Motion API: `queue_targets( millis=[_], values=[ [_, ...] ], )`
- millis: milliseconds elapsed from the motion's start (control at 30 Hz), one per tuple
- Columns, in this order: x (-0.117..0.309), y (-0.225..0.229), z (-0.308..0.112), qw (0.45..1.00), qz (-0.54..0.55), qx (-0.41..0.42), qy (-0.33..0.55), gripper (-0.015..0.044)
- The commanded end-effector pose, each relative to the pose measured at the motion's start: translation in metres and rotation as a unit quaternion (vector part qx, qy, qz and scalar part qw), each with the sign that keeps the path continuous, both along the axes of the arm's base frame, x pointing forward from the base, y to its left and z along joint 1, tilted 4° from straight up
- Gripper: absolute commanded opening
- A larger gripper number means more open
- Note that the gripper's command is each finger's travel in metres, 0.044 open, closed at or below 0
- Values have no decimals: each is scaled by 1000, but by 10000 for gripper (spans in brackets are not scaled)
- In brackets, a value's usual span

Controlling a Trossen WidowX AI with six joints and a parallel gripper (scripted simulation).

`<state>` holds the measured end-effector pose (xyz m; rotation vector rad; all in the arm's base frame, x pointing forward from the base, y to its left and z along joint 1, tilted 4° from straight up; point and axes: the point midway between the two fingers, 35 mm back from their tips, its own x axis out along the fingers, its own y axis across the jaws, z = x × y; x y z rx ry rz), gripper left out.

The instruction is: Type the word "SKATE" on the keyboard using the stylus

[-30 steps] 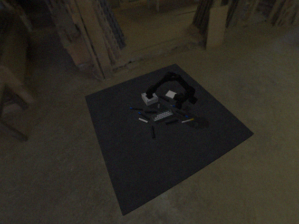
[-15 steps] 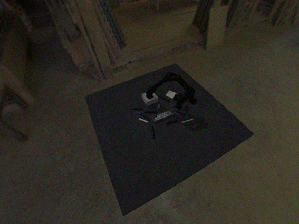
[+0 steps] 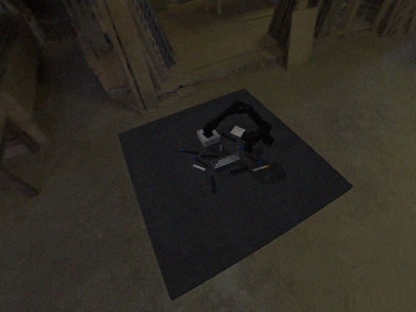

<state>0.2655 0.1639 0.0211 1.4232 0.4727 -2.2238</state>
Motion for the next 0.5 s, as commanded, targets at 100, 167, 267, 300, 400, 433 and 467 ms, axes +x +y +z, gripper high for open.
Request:
queue_targets(
  millis=[100, 167, 267, 300, 400, 433, 467],
  values=[
    [0, -1, -6, 1000, -1, -5, 2, 150],
    [0, -1, -6, 1000, -1, -5, 2, 150],
    [0, -1, -8, 1000, -1, -5, 2, 150],
    [0, -1, -8, 1000, -1, -5, 2, 150],
    [0, 0, -9, 1000, -1, -5, 2, 150],
    [0, 0, -9, 1000, -1, -5, 2, 150],
    [0, 0, -9, 1000, -1, -5, 2, 150]
  ],
)
